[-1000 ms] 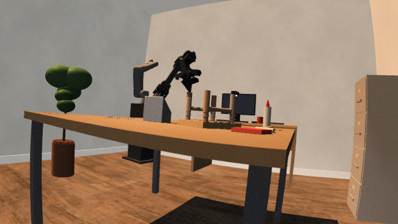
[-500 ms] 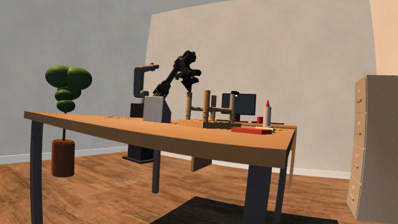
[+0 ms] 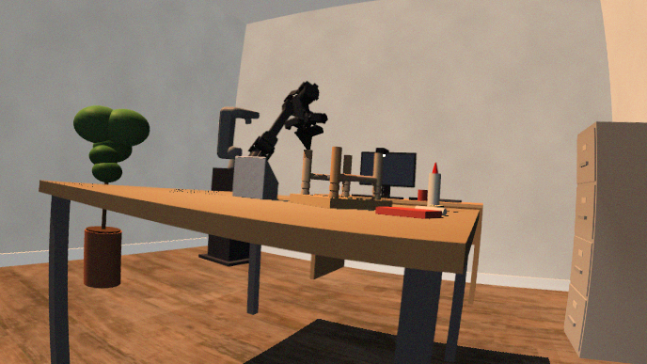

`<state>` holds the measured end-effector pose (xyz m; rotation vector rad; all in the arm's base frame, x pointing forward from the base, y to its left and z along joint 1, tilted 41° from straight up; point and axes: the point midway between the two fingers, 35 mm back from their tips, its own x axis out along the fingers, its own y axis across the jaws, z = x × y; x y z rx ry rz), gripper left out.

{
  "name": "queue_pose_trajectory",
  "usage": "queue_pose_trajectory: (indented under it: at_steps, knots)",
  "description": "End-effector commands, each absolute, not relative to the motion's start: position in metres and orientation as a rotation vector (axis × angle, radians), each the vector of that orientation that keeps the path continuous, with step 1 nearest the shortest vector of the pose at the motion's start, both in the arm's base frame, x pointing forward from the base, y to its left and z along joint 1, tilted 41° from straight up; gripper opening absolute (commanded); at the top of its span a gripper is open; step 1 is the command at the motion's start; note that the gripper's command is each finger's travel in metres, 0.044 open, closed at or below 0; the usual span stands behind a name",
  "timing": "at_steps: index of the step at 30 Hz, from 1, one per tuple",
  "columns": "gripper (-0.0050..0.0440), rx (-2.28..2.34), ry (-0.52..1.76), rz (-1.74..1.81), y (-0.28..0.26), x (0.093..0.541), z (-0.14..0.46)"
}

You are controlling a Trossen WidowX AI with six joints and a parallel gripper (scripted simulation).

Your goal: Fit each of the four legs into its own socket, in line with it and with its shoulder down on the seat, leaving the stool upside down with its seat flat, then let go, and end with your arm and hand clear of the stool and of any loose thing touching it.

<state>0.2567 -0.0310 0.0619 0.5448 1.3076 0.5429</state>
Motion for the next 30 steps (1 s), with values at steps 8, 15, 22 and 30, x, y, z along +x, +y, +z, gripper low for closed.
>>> queue_pose_trajectory:
  at_steps: [8, 15, 22, 30]
  knots:
    - [0.0000, 0.543, 1.300, 0.535, -0.042, 0.260, 0.074]
    - [0.0000, 0.544, 1.294, 0.529, -0.048, 0.260, 0.081]
    - [0.0024, 0.553, 1.297, 0.528, -0.048, 0.258, 0.080]
    - [0.0168, 0.553, 1.297, 0.528, -0.048, 0.258, 0.080]
